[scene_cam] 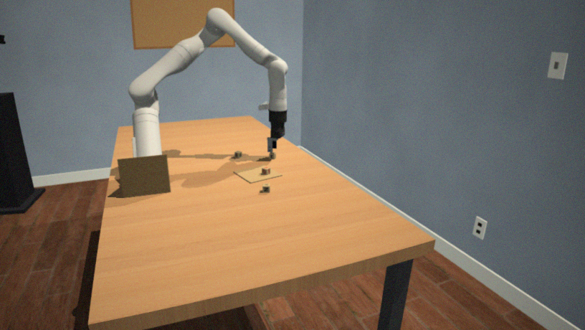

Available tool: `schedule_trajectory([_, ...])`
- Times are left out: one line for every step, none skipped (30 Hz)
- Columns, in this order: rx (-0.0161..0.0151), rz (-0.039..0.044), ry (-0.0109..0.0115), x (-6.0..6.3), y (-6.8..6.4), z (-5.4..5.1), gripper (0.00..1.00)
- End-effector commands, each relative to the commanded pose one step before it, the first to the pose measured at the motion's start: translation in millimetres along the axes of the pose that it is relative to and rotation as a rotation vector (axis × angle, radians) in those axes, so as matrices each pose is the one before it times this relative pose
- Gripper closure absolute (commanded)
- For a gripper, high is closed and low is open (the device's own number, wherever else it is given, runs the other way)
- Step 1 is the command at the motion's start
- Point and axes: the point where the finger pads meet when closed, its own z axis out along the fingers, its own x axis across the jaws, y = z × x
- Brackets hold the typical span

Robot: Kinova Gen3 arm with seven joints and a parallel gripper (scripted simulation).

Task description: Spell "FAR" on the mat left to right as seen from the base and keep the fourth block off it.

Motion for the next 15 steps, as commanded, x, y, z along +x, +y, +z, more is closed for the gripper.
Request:
schedule_trajectory([-0.00048, -0.00254, 0.00306, 1.16, -0.56, 2.72, 0.00])
schedule_trajectory([0.00000, 0.00000, 0.00000, 0.00, 0.00, 0.00, 0.00])
schedule_trajectory([0.00000, 0.00000, 0.00000, 0.00, 0.00, 0.00, 0.00])
schedule_trajectory([0.00000, 0.00000, 0.00000, 0.00, 0.00, 0.00, 0.00])
schedule_trajectory([0.00000, 0.00000, 0.00000, 0.00, 0.01, 0.00, 0.00])
schedule_trajectory([0.00000, 0.00000, 0.00000, 0.00, 0.03, 0.00, 0.00])
schedule_trajectory([-0.00014, -0.00012, 0.00008, 0.08, 0.15, -0.03, 0.00])
schedule_trajectory([-0.00023, -0.00018, 0.00017, 0.13, 0.32, -0.02, 0.00])
schedule_trajectory([-0.00034, -0.00027, 0.00024, 0.19, 0.44, -0.03, 0.00])
schedule_trajectory([-0.00046, -0.00038, 0.00031, 0.26, 0.54, -0.06, 0.00])
schedule_trajectory([0.00000, 0.00000, 0.00000, 0.00, 0.00, 0.00, 0.00])
schedule_trajectory([0.00000, 0.00000, 0.00000, 0.00, 0.00, 0.00, 0.00])
schedule_trajectory([-0.00096, -0.00086, 0.00053, 0.52, 0.58, -0.31, 0.00])
schedule_trajectory([-0.00053, -0.00044, 0.00036, 0.30, 0.62, -0.07, 0.00])
schedule_trajectory([-0.00045, -0.00037, 0.00030, 0.26, 0.55, -0.06, 0.00])
